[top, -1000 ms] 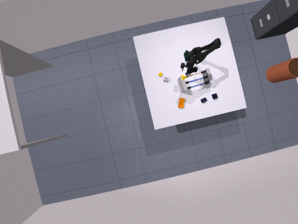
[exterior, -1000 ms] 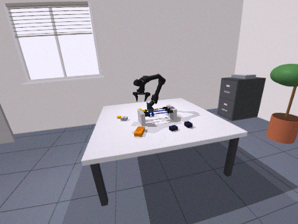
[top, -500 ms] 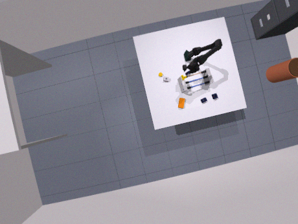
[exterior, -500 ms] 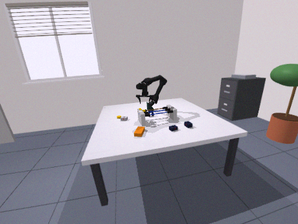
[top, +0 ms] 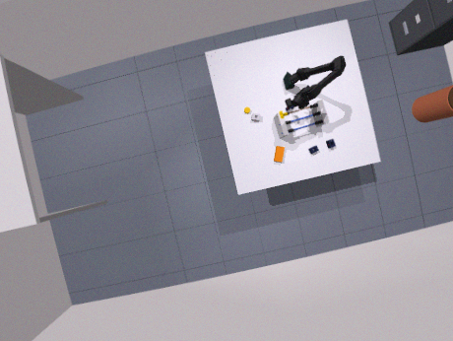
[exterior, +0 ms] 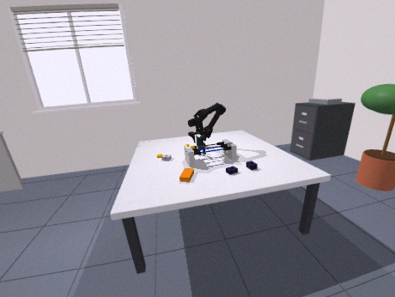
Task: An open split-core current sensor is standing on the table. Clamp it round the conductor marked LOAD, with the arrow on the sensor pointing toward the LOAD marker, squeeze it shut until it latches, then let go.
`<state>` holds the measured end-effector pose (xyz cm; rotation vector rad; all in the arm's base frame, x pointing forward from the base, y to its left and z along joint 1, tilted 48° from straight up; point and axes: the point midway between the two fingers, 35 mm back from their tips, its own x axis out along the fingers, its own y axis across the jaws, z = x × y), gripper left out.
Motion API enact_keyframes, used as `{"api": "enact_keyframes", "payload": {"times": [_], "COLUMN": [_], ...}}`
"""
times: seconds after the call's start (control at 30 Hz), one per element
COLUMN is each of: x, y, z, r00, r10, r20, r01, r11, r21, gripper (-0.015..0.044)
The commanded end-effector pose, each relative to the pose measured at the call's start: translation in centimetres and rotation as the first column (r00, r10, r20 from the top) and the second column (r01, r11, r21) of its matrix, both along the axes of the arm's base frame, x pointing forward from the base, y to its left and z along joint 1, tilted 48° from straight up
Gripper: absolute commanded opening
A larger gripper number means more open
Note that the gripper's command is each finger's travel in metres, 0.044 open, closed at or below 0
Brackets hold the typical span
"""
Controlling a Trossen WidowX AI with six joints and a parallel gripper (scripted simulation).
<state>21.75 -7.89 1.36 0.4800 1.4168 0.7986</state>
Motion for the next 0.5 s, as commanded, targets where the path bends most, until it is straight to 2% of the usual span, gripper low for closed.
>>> {"api": "enact_keyframes", "payload": {"times": [0.0, 0.47], "x": [0.0, 0.0], "y": [0.5, 2.1], "z": [-0.4, -1.9], "r00": [1.0, 1.0], "r10": [0.001, 0.001], "r20": [0.001, 0.001], "r01": [-0.001, -0.001], "r11": [1.0, 1.0], "r21": [0.003, 0.003], "gripper": [0.044, 0.044]}}
